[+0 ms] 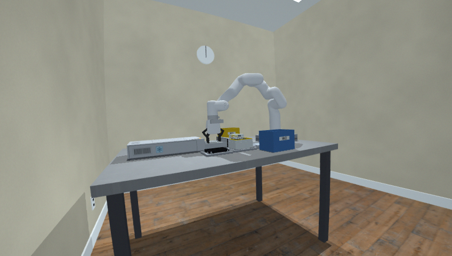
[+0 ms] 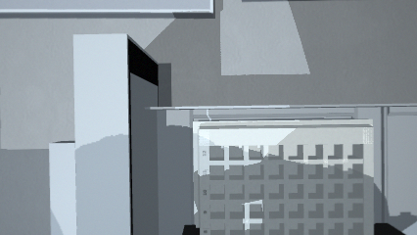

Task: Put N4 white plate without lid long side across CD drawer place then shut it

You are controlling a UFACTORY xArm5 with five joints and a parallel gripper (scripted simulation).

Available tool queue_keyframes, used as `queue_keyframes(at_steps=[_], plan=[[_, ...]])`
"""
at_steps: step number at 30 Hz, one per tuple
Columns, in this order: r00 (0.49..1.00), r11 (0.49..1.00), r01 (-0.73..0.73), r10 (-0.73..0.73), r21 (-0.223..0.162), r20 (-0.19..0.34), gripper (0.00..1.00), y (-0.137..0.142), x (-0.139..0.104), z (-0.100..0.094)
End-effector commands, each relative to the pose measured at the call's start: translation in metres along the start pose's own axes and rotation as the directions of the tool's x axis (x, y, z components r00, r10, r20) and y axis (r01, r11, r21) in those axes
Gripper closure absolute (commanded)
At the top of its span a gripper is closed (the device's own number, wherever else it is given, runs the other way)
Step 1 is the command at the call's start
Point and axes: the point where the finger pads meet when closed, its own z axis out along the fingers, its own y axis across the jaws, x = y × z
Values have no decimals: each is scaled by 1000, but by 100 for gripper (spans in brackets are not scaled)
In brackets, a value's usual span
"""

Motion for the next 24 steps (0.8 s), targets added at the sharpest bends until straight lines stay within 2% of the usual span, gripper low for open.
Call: queue_keyframes(at_steps=[1, 24], plan=[[1000, 1000, 0, 0, -4, 5, 100, 1, 0, -2], [1000, 1000, 0, 0, -4, 5, 100, 1, 0, 8]])
